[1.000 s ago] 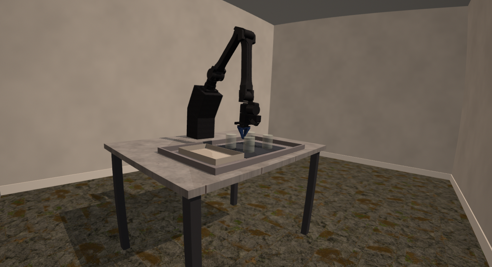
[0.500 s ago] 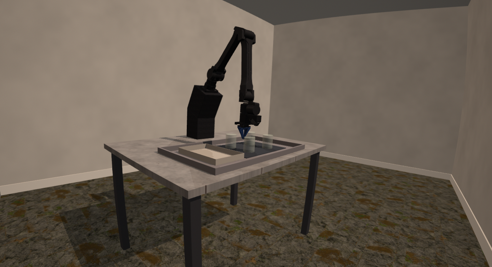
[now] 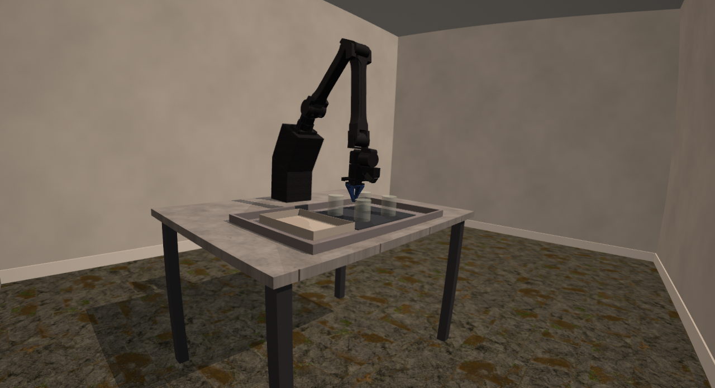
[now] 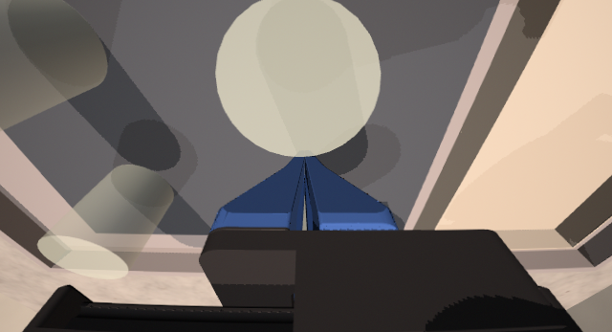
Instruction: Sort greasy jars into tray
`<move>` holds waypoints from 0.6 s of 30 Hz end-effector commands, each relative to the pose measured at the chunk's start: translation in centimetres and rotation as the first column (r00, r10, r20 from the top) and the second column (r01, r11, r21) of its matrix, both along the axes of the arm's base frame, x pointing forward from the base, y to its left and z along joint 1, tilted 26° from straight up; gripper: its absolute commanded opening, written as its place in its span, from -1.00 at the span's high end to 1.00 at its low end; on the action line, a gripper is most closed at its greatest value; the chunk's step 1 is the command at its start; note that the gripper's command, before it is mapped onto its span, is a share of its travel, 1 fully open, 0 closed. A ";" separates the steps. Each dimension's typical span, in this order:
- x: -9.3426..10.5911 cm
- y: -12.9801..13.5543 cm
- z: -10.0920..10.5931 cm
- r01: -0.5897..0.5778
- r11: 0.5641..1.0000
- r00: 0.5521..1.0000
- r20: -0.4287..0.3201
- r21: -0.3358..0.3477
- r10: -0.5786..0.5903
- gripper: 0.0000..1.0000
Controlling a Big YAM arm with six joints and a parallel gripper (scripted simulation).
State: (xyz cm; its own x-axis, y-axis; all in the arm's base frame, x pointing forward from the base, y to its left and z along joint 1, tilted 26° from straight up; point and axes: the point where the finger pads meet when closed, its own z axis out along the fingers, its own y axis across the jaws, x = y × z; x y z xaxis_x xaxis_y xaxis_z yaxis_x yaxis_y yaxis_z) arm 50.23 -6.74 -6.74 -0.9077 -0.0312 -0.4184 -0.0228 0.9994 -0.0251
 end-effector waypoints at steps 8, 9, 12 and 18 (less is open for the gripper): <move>1.1 0.3 0.9 -0.004 1.000 1.000 0.017 -0.002 0.004 1.00; 1.1 0.3 1.0 -0.004 1.000 1.000 0.017 -0.002 0.004 1.00; 1.1 0.3 1.0 -0.004 1.000 1.000 0.017 -0.002 0.004 1.00; 1.2 0.3 1.0 -0.004 1.000 1.000 0.017 -0.002 0.004 1.00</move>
State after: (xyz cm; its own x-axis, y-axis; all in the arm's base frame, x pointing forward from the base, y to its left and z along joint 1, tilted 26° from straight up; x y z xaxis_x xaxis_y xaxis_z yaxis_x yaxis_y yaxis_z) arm 50.42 -6.73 -6.62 -0.9075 -0.0319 -0.4189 -0.0234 0.9994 -0.0255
